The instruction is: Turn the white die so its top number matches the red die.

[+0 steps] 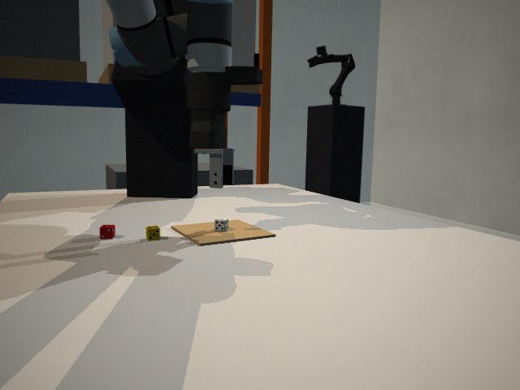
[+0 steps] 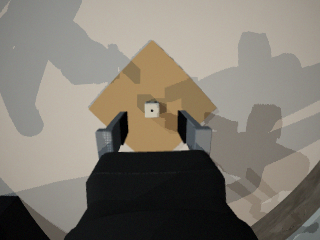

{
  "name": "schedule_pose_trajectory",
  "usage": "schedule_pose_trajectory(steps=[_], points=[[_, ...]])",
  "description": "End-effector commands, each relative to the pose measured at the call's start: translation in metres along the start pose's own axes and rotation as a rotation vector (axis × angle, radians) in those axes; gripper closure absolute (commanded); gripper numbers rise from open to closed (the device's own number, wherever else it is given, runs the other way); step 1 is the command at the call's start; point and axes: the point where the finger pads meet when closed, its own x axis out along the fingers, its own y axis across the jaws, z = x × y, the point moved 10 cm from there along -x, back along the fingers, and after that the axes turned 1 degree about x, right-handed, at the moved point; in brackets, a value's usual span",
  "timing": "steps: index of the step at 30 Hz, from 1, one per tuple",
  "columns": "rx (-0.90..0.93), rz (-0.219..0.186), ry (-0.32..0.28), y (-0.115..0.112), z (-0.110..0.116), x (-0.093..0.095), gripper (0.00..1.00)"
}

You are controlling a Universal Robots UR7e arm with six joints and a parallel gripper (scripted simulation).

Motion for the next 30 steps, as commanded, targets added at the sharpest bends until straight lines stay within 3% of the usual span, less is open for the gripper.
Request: schedule_pose_trajectory(steps=[1,16,30], points=[[0.000,0.001,0.000,0.000,0.000,0.000,0.00],[0.000,0.001,0.000,0.000,0.000,-0.004,0.00],[0.000,0.001,0.000,0.000,0.000,-0.028,0.00]])
